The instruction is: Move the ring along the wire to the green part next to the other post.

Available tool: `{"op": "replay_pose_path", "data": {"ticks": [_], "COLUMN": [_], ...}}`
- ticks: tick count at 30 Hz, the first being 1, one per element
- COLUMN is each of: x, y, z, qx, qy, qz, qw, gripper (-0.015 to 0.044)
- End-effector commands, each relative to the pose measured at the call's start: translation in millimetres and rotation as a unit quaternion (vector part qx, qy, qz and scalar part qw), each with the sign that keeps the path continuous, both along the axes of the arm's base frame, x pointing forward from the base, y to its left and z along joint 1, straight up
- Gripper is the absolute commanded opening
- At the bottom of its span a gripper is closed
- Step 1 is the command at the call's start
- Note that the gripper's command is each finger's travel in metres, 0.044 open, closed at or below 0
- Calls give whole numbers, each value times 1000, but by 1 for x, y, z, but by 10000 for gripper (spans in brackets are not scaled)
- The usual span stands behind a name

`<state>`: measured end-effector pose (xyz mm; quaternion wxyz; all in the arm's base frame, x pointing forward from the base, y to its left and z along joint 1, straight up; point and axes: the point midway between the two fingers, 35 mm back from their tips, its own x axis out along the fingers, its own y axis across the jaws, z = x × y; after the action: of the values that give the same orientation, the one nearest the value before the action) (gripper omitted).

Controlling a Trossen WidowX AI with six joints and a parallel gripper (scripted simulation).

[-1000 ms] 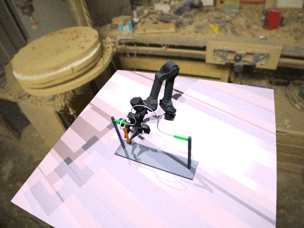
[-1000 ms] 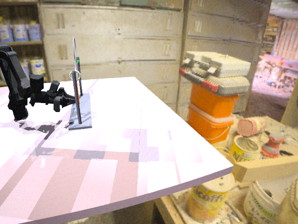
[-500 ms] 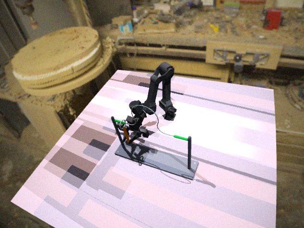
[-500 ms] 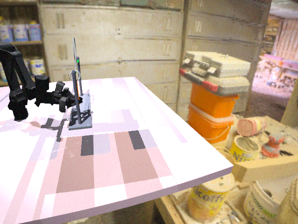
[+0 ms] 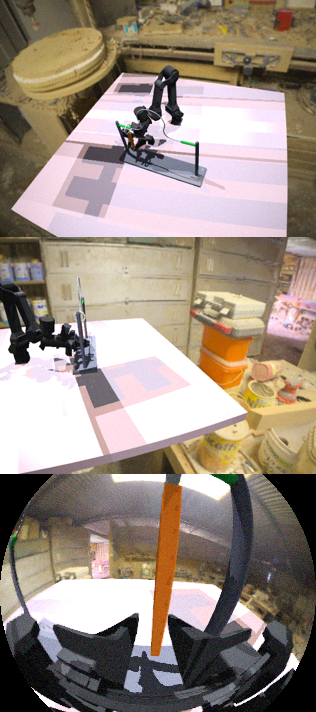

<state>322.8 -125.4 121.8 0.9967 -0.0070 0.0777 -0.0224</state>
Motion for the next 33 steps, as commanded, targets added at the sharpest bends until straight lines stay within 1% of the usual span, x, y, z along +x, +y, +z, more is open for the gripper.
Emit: {"op": "replay_pose_path", "data": {"ticks": [1,11,16,18,24,25,33], "x": [0,0,0,0,0,0,0], "y": [-1,-1,0,0,0,0,0], "z": [0,0,0,0,0,0,3], "qx": [3,3,0,0,0,0,0], "qy": [0,0,0,0,0,0,0], "qz": [-3,-3,0,0,0,0,1], "qw": [1000,1000,1000,1000,1000,1000,1000], "gripper": [160,160,29,15,-142,-150,-150]}}
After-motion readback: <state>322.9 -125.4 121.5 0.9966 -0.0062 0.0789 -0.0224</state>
